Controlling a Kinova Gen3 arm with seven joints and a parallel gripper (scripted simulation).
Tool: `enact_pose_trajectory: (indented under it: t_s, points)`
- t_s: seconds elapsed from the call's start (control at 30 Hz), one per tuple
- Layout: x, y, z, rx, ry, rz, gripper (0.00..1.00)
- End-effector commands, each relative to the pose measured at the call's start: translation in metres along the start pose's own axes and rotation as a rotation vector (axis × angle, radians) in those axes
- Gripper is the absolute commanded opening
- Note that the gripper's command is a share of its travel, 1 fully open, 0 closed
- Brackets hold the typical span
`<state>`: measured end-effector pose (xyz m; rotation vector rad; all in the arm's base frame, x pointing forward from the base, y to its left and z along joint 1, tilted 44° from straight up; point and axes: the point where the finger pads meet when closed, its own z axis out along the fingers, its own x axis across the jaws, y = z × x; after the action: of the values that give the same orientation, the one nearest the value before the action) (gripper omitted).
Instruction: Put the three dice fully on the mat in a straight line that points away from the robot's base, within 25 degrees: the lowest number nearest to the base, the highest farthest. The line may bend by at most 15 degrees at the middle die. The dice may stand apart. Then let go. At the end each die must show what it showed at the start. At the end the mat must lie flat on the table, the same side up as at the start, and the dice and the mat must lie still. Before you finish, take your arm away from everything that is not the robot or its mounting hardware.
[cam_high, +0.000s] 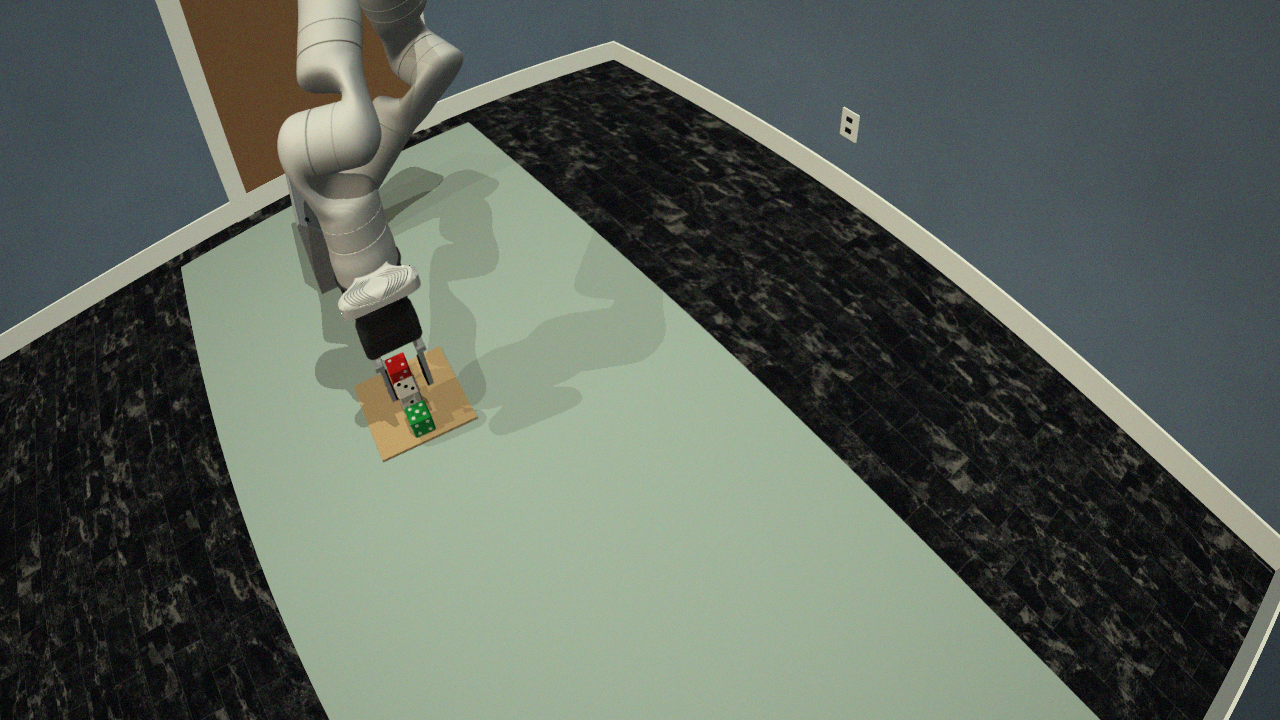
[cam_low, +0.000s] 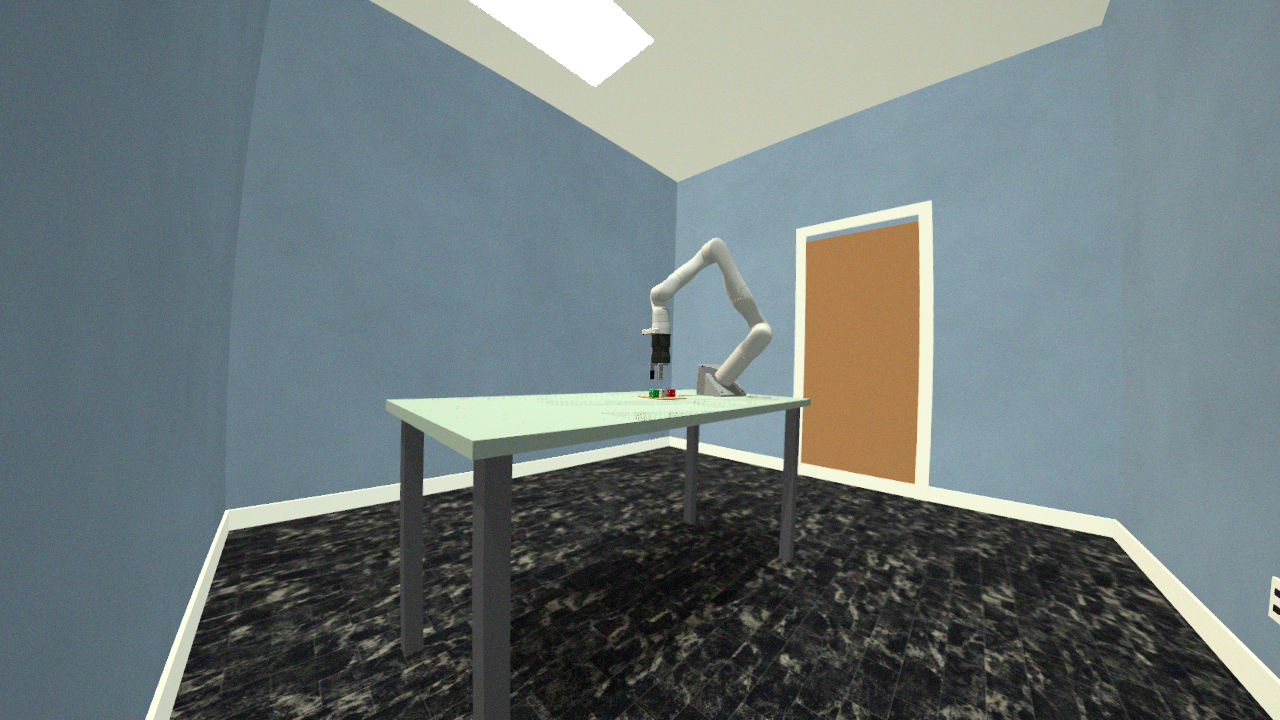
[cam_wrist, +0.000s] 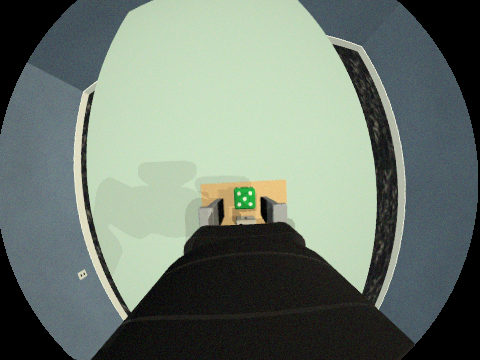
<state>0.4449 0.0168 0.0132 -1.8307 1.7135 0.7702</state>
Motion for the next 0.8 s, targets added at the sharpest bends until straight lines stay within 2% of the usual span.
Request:
enact_pose_trajectory:
  t_s: [0.0, 0.27, 0.3, 0.77]
  points:
    - [0.0044, -0.0038, -0.0161, 0.019, 0.012, 0.004, 0.87]
    - [0.0043, -0.0037, -0.0211, 0.019, 0.012, 0.004, 0.87]
    - [0.0043, -0.0037, -0.0211, 0.019, 0.012, 0.004, 1.00]
    - [0.0043, -0.0037, -0.0211, 0.019, 0.012, 0.004, 1.00]
